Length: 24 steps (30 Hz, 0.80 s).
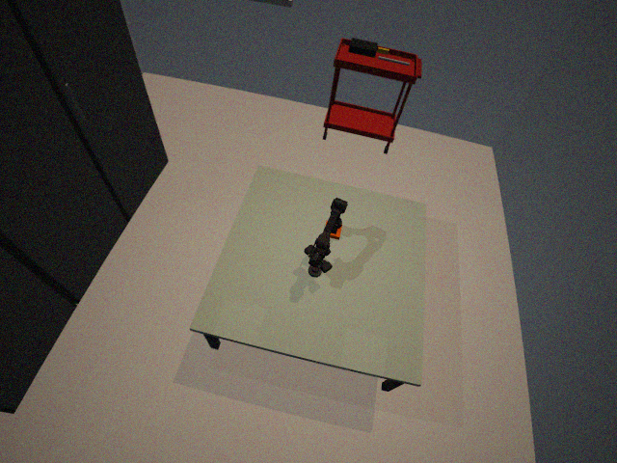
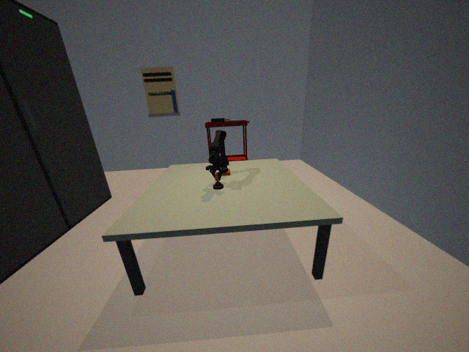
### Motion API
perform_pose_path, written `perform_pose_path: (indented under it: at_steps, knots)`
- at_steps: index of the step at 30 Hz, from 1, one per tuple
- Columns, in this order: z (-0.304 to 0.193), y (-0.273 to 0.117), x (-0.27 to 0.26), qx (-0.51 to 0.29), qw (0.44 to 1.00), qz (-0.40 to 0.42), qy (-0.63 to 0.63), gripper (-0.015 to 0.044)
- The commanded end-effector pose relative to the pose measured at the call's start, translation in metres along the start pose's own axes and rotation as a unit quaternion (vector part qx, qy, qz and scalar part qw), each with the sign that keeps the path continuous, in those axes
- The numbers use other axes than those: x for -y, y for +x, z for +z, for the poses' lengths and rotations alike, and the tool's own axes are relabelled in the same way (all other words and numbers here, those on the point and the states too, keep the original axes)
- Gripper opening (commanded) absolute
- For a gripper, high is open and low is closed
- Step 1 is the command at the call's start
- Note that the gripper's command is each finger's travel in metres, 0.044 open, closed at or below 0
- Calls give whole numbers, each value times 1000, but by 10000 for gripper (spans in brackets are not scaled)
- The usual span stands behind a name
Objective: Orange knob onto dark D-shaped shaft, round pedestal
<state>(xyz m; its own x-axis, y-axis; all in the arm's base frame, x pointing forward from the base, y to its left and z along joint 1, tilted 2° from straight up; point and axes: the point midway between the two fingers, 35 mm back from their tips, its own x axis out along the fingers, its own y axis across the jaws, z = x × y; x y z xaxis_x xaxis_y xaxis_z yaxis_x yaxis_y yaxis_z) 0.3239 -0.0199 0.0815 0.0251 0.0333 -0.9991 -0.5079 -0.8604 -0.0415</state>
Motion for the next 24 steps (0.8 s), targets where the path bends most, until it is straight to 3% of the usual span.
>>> perform_pose_path:
  at_steps: [1,24]
  knots:
    - [-3,-1,2,-2,1000,-2,-25,0]
    - [-5,2,3,-3,1000,-2,-25,0]
